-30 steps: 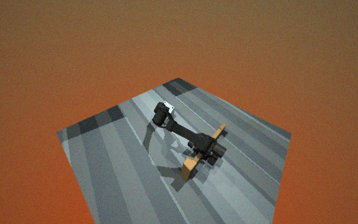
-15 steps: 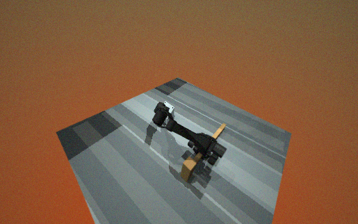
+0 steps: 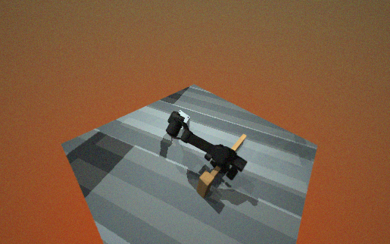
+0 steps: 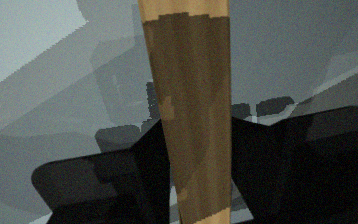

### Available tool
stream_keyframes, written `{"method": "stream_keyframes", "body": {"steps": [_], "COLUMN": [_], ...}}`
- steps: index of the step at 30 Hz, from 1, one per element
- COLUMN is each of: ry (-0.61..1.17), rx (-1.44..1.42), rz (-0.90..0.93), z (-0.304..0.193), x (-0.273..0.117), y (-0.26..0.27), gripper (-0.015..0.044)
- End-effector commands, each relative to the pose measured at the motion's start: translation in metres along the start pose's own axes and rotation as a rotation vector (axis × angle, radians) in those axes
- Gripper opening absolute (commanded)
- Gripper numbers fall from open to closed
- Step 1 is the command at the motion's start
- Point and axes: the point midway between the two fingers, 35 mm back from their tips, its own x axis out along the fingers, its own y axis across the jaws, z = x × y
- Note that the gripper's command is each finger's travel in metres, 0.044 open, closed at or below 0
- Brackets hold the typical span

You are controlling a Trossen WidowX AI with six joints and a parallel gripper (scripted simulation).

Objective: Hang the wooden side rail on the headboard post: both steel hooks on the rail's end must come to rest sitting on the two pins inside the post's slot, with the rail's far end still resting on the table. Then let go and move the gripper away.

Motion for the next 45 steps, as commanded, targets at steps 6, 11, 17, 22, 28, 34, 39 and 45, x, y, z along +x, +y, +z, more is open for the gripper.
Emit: {"method": "stream_keyframes", "body": {"steps": [6,11,17,22,28,34,39,45], "ry": [-0.001,-0.001,-0.001,-0.001,-0.001,-0.001,-0.001,-0.001], "rx": [0.0,0.0,0.0,0.0,0.0,0.0,0.0,0.0], "rz": [-0.017,-0.017,-0.017,-0.017,-0.017,-0.017,-0.017,-0.017], "z": [0.0014,0.0014,0.0014,0.0014,0.0014,0.0014,0.0014,0.0014], "x": [-0.0088,-0.0097,-0.0107,-0.0115,-0.0125,-0.0135,-0.0143,-0.0153], "y": [-0.0024,-0.0023,-0.0023,-0.0023,-0.0023,-0.0023,-0.0023,-0.0022], "gripper": [0.0,0.0,0.0,0.0,0.0,0.0,0.0,0.0]}}
